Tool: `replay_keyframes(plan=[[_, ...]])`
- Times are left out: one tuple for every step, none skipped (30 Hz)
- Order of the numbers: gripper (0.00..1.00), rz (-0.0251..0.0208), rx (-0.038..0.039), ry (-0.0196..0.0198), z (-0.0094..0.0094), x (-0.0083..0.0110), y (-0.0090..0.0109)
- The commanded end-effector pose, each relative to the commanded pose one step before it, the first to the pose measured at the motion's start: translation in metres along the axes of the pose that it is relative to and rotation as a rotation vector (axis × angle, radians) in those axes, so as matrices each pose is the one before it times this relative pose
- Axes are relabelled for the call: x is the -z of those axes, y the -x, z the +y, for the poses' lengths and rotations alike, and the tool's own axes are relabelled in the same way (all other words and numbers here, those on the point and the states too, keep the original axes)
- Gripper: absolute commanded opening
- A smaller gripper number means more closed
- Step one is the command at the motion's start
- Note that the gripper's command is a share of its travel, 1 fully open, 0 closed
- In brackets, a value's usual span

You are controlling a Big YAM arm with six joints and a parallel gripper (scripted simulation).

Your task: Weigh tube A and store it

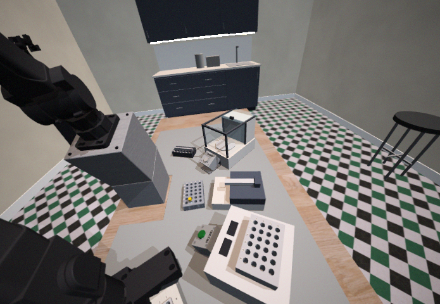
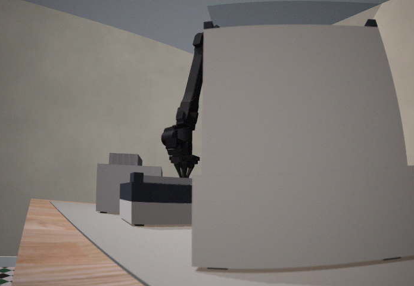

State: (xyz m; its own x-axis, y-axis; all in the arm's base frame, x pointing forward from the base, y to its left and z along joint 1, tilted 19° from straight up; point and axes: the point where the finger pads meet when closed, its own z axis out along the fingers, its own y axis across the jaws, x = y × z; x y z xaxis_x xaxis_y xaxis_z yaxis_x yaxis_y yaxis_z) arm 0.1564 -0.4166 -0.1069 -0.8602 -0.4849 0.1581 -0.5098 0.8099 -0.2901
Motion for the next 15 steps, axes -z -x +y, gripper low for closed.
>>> replay_keyframes(plan=[[0.09,0.00512,-0.00472,-0.02143,-0.01111,0.00262,-0.00835],[0.09,0.00016,-0.00059,-0.00005,-0.00008,0.00003,-0.0001],[0.09,0.00004,-0.00038,-0.00008,-0.00005,0.00004,-0.00007],[0.09,-0.00003,0.00004,-0.00008,-0.00005,0.00003,-0.00005],[0.09,-0.00018,0.00035,-0.00012,-0.00012,0.00004,0.00018],[0.09,-0.00386,0.00396,0.00832,0.0049,-0.00048,0.00607],[0.09,0.0,0.0,0.0,-0.00001,0.0,-0.00003],[0.09,0.0,0.0,0.0,-0.00001,0.0,-0.00003],[0.09,0.00364,-0.00301,-0.0085,-0.00514,0.00063,-0.00595],[0.09,0.00002,-0.00032,-0.00002,-0.00007,0.00002,-0.00002],[0.09,0.00017,-0.00049,0.00003,-0.00002,0.0,-0.00017],[0.09,0.00006,-0.00019,0.00001,-0.00003,0.0,-0.00014],[0.09,0.00005,-0.00019,0.00001,-0.00006,0.00001,-0.00011],[0.09,0.0,0.0,-0.00002,-0.00007,0.00001,-0.00002],[0.09,0.0,0.0,0.0,0.0,0.0,0.0]])
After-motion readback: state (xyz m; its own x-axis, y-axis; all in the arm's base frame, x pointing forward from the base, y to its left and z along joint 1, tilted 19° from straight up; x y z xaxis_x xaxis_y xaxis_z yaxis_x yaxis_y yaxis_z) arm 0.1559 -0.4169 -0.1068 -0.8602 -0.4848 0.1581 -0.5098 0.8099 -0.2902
